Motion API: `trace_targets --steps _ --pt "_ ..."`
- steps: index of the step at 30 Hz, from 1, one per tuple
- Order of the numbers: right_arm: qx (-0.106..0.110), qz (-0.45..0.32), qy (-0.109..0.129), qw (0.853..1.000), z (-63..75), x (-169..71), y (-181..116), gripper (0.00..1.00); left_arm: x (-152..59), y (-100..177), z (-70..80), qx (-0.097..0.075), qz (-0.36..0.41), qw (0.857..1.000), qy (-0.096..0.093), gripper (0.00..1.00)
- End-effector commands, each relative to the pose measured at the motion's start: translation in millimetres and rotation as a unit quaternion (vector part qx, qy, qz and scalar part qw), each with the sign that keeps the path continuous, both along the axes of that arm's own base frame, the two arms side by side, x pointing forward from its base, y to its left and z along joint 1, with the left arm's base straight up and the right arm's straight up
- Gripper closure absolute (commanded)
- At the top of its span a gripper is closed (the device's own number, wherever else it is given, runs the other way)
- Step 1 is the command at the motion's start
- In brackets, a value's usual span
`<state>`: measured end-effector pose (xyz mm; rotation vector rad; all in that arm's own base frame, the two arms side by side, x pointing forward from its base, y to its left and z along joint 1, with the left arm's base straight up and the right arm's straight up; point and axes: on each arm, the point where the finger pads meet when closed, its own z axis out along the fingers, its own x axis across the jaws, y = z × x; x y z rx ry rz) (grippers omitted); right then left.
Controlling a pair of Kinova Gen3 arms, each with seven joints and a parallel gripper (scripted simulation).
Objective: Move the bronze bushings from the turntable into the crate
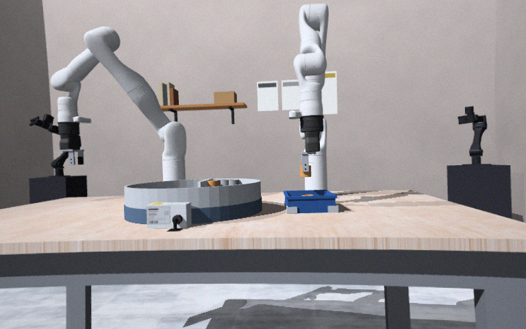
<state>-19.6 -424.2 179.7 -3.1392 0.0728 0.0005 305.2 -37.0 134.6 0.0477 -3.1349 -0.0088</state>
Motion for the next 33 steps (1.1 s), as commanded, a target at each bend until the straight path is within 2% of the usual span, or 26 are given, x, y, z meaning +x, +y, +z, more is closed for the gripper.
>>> trace_targets --steps 1,5,9,33 --pt "-0.001 0.000 0.000 1.000 0.6 -0.1 -0.4 0.00 0.8 0.1 -18.4 0.000 0.000 1.000 -0.001 1.00" --pt "-0.001 0.000 0.000 1.000 0.6 -0.1 -0.4 0.00 0.8 0.1 -34.4 0.000 0.000 1.000 -0.001 1.00" --pt "-0.001 0.000 0.000 1.000 0.6 -0.1 -0.4 0.00 0.8 0.1 -43.0 0.000 0.000 1.000 -0.001 1.00" --pt "-0.001 0.000 0.000 1.000 0.6 -0.1 -0.4 0.00 0.8 0.1 -44.6 0.000 0.000 1.000 -0.001 1.00"
